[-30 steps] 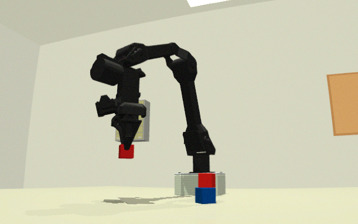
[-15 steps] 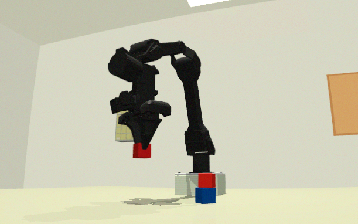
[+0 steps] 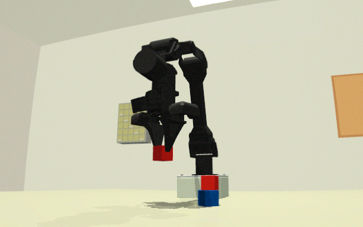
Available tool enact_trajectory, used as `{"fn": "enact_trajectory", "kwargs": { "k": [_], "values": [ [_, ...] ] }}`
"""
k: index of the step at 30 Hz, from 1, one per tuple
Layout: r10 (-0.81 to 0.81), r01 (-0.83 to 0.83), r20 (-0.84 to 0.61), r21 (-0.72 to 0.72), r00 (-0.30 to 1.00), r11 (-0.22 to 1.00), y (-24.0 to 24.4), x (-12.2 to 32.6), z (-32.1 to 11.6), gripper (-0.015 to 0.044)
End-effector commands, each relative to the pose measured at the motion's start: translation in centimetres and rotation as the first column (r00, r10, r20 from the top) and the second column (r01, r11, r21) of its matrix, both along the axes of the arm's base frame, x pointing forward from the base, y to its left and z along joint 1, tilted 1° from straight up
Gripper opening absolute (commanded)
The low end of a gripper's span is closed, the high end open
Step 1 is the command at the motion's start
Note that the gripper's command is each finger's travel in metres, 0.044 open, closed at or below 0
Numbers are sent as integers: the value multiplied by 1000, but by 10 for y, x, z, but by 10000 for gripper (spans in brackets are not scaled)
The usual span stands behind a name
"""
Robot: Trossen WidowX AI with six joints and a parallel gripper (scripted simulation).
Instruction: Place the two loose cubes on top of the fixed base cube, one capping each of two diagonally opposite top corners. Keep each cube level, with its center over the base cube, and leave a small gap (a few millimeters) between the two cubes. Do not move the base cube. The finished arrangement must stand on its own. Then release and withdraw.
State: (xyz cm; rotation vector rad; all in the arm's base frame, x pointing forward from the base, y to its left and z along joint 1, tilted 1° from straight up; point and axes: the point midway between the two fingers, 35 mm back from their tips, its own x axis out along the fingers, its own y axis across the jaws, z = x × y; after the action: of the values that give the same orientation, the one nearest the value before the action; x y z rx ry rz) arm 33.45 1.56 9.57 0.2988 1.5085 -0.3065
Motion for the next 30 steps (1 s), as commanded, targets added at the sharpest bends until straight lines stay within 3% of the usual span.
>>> {"fn": "enact_trajectory", "kwargs": {
  "k": [1,30],
  "values": [
    [61,-61,1,1,998,998,13,-3,0,105],
    [434,-434,-5,-5,901,901,94,-30,-6,105]
  ]
}}
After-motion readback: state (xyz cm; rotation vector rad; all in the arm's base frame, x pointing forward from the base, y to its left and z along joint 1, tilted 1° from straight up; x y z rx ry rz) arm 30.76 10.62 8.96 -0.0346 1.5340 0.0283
